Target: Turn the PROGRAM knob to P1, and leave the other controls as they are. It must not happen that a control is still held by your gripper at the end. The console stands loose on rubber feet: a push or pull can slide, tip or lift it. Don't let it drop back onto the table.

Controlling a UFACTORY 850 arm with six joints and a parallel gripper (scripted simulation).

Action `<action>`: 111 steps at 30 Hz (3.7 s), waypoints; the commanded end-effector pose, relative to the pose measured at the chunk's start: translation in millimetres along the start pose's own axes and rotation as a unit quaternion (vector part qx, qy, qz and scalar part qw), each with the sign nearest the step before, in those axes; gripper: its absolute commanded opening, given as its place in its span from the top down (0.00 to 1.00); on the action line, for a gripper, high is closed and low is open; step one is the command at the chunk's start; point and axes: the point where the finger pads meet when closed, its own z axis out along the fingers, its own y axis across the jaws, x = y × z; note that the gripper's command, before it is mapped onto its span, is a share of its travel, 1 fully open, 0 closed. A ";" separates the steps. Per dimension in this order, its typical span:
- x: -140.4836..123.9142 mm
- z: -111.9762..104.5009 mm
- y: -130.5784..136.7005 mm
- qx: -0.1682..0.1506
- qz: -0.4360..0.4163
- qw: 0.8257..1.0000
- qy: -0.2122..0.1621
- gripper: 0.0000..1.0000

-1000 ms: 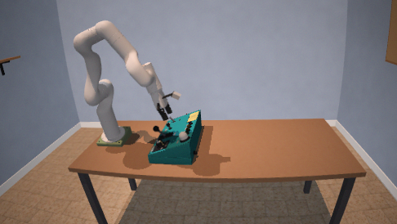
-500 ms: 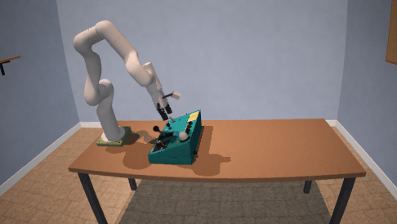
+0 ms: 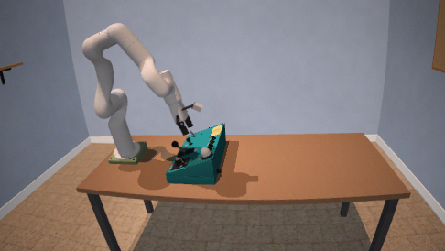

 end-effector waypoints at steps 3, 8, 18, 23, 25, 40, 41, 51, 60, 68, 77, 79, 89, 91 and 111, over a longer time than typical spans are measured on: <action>1.0 -0.6 0.3 0.000 0.000 1.000 0.001 0.00; 1.0 -0.6 0.3 0.000 0.000 1.000 0.001 0.24; -76.7 -0.6 7.4 -0.001 0.000 1.000 0.001 0.24; -118.7 -0.1 5.7 -0.001 0.000 1.000 0.001 0.24; -127.2 0.0 5.0 -0.001 0.000 1.000 0.001 0.24; -128.8 0.1 4.8 -0.001 0.000 1.000 0.001 0.24; -128.8 0.1 4.8 -0.001 0.000 1.000 0.001 0.24; -128.8 0.1 4.8 -0.001 0.000 1.000 0.001 0.24; -128.8 0.1 4.8 -0.001 0.000 1.000 0.001 0.24; -128.8 1.4 4.8 -0.001 0.000 1.000 0.001 0.24; -128.7 7.0 4.9 0.000 0.000 1.000 0.001 0.24; -128.7 9.4 4.9 0.000 0.000 1.000 0.001 0.24; -128.7 20.3 4.9 0.000 0.000 1.000 0.001 0.24; -128.7 23.1 5.0 0.000 0.000 1.000 0.001 0.24; -128.7 45.4 5.1 0.000 0.000 1.000 0.001 0.24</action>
